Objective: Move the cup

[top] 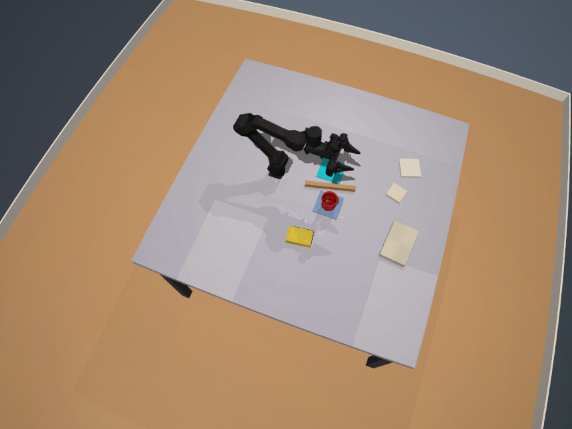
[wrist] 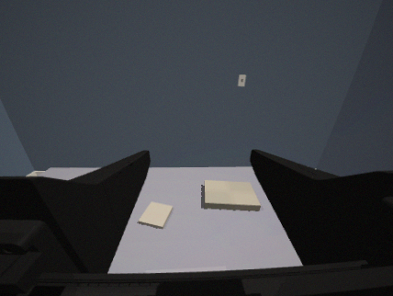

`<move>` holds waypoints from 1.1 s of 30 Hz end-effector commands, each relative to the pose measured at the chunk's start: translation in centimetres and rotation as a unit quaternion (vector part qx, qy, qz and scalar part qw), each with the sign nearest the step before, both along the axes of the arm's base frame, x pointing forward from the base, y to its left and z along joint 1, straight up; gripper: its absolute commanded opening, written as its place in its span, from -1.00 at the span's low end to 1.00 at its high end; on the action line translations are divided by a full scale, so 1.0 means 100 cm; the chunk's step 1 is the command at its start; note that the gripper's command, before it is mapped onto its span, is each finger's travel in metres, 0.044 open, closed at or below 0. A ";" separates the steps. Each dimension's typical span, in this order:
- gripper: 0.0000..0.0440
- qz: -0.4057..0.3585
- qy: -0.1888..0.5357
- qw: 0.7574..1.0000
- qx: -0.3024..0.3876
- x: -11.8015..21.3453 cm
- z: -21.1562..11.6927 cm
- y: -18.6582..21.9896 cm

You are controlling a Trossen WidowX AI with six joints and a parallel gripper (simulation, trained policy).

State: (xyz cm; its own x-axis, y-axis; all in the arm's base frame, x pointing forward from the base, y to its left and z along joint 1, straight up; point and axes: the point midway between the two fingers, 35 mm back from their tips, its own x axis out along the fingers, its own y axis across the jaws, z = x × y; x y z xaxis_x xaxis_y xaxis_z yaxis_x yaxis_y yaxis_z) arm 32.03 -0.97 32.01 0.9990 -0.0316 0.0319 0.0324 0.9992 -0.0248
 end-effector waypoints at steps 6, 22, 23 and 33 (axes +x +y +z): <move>0.10 -0.006 0.026 1.000 0.016 0.001 -0.007 0.001; -0.71 0.015 0.139 0.988 0.066 0.007 -0.031 0.023; -0.70 0.016 0.147 0.987 0.069 0.008 -0.032 0.024; -0.66 0.020 0.224 0.970 0.097 0.010 -0.043 0.037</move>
